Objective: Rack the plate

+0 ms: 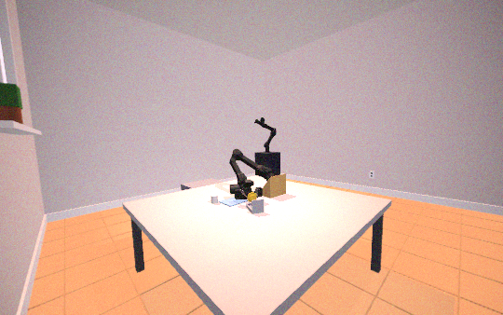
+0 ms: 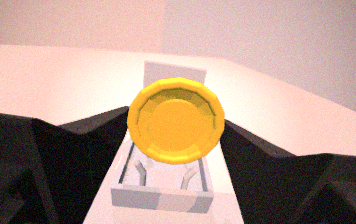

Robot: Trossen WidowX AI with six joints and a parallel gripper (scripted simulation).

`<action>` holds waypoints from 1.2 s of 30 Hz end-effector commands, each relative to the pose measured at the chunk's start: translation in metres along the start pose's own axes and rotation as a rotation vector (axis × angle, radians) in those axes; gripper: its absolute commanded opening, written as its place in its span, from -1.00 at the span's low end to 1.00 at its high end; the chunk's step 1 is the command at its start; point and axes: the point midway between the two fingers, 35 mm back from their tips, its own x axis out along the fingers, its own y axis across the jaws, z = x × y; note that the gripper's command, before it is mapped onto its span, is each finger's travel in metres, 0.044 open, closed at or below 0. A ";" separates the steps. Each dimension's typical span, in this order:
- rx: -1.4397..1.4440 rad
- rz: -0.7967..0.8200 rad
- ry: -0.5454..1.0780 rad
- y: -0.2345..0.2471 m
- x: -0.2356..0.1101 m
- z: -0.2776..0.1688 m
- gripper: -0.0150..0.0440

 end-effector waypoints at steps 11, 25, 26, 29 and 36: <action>-0.001 0.003 -0.001 0.002 0.012 -0.016 -0.49; 0.010 0.008 0.007 0.005 0.011 -0.014 -0.49; 0.010 0.008 0.007 0.005 0.011 -0.014 -0.49; 0.005 0.008 0.006 0.004 0.011 -0.014 -0.22; 0.005 0.008 0.006 0.004 0.011 -0.014 0.40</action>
